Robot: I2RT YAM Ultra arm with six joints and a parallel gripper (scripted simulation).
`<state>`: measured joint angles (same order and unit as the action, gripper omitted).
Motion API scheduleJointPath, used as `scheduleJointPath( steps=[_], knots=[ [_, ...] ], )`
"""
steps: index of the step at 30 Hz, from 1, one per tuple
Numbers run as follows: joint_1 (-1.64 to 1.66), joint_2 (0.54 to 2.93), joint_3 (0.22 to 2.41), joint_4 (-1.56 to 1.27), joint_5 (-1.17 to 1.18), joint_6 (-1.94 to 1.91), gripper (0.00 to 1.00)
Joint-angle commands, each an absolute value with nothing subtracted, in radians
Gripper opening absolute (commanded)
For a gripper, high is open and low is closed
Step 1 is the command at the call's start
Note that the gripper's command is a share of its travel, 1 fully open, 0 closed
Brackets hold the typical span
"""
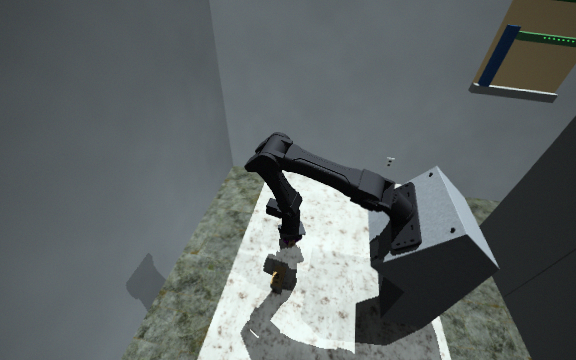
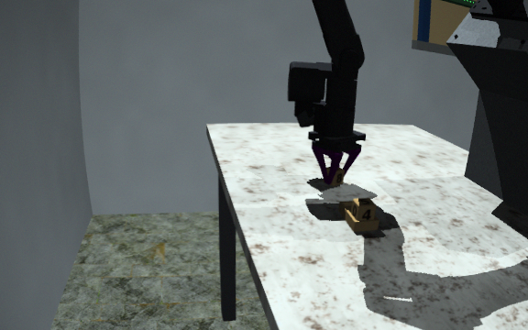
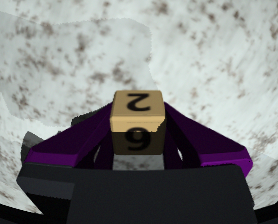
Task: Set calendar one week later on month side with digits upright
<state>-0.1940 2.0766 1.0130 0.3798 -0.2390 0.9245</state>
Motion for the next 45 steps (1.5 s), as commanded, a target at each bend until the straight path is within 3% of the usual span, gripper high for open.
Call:
scheduleJointPath(
  steps=[1, 8, 23, 45],
  knots=[
    [-0.195, 2.071, 1.014, 0.383, -0.231, 0.926, 0.26],
    [-0.195, 2.071, 1.014, 0.383, -0.231, 0.926, 0.26],
    [-0.195, 2.071, 1.014, 0.383, -0.231, 0.926, 0.45],
    [-0.215, 1.956, 0.927, 0.351, -0.246, 0.913, 0.45]
  ],
)
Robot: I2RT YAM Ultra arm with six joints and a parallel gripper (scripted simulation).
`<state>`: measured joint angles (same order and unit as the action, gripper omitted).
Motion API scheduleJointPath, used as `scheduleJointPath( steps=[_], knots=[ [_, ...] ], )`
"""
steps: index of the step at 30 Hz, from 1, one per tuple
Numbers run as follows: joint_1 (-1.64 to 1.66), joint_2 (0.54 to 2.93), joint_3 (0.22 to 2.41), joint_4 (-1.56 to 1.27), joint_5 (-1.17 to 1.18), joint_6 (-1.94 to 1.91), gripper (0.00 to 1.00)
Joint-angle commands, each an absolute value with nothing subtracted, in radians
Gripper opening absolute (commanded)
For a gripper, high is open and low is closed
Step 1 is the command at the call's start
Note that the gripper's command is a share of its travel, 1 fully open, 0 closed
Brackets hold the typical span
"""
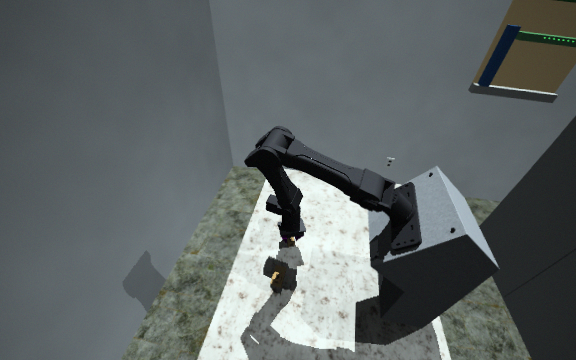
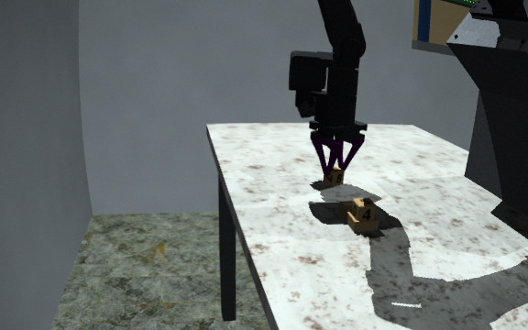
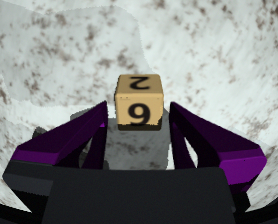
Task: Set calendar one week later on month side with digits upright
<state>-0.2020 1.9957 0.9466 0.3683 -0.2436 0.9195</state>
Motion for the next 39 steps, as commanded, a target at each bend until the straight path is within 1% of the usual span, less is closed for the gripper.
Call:
scheduleJointPath(
  steps=[1, 8, 20, 21, 39],
  knots=[
    [-0.218, 1.934, 0.913, 0.344, -0.249, 0.911, 0.45],
    [-0.247, 1.784, 0.824, 0.277, -0.271, 0.892, 0.45],
    [-0.263, 1.707, 0.788, 0.234, -0.283, 0.882, 0.45],
    [-0.263, 1.707, 0.788, 0.234, -0.283, 0.882, 1.00],
    [-0.263, 1.707, 0.788, 0.234, -0.283, 0.882, 1.00]
  ],
)
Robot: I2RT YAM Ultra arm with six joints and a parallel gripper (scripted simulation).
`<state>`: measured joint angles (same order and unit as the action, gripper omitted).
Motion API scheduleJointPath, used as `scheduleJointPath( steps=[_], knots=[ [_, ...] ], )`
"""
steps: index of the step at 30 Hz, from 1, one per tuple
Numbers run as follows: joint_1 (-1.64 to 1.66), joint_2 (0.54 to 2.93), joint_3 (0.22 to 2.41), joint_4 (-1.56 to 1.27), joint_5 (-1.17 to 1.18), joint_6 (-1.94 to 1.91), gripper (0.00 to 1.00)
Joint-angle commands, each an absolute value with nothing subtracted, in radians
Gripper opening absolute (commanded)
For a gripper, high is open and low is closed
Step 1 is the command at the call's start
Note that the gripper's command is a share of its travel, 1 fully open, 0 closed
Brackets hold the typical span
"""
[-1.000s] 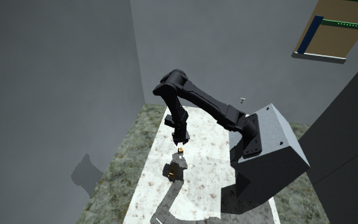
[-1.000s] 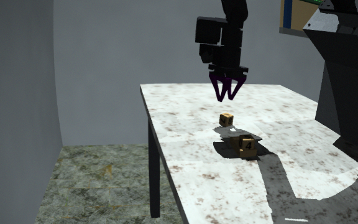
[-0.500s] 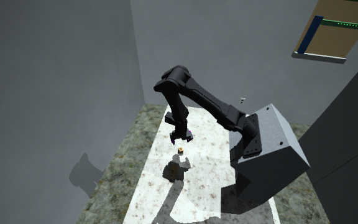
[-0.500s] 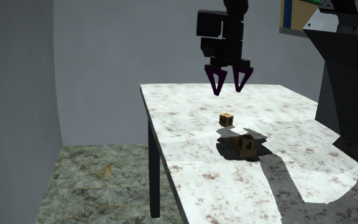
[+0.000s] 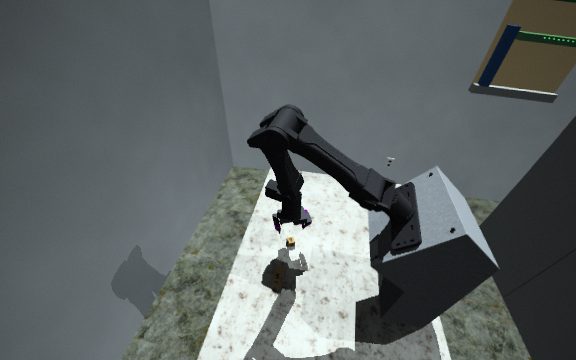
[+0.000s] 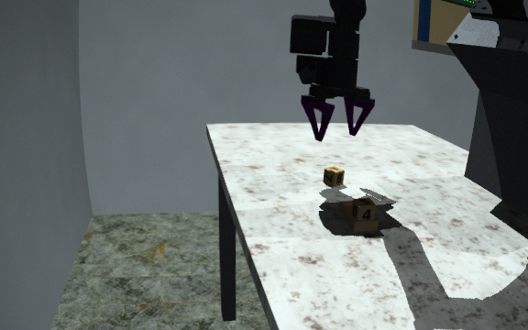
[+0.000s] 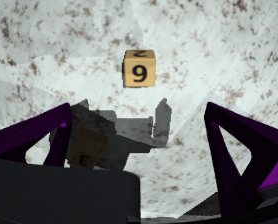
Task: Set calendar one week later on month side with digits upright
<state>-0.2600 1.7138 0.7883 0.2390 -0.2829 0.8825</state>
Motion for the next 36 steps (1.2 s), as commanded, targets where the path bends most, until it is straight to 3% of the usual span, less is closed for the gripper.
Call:
scheduleJointPath(
  steps=[1, 12, 13, 36],
  knots=[
    [-0.263, 1.707, 0.788, 0.234, -0.283, 0.882, 1.00],
    [-0.263, 1.707, 0.788, 0.234, -0.283, 0.882, 1.00],
    [-0.263, 1.707, 0.788, 0.234, -0.283, 0.882, 0.45],
    [-0.263, 1.707, 0.788, 0.234, -0.283, 0.882, 0.45]
  ],
)
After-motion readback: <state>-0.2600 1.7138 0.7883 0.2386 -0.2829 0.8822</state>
